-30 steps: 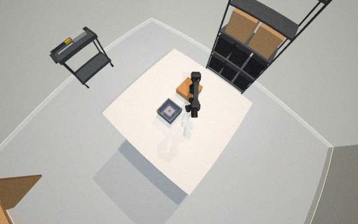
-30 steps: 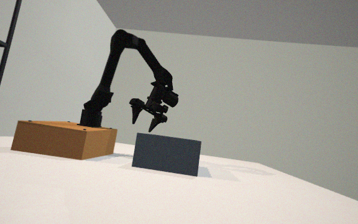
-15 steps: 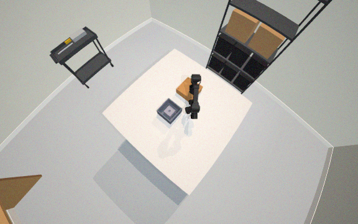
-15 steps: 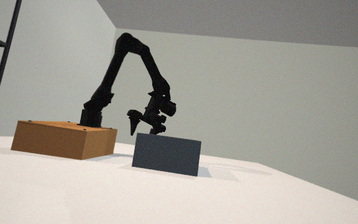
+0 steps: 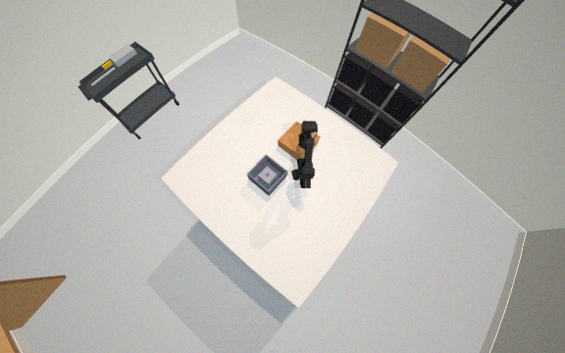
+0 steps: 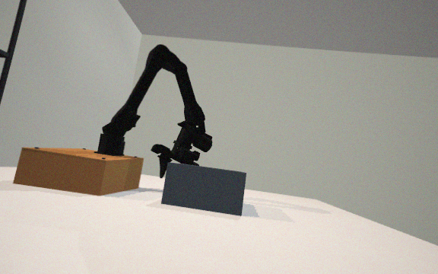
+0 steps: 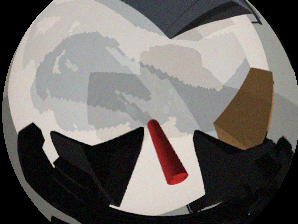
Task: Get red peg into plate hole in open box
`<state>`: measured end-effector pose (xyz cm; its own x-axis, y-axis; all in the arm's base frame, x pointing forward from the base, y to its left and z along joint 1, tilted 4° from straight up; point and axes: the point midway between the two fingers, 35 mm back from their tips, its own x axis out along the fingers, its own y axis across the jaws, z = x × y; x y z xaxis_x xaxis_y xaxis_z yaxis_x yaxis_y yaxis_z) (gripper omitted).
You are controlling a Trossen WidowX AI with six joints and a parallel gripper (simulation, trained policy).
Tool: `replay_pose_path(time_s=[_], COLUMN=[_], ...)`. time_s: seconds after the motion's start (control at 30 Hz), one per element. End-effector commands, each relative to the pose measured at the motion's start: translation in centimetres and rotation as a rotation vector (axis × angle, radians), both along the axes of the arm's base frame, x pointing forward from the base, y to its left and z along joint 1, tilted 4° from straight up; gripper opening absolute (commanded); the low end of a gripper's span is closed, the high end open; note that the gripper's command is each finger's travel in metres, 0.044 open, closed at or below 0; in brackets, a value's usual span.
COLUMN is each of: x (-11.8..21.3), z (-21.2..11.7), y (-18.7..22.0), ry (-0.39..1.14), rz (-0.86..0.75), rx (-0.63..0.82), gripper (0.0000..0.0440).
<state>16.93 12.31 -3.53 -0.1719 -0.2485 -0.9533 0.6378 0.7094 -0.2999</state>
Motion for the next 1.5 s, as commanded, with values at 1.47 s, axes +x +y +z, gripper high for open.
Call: replay_pose_path(time_s=[1.47], x=[5.9], z=[10.3], y=[-3.1], ry=[-0.149], rz=[0.004], rx=[-0.110], gripper=[0.0000])
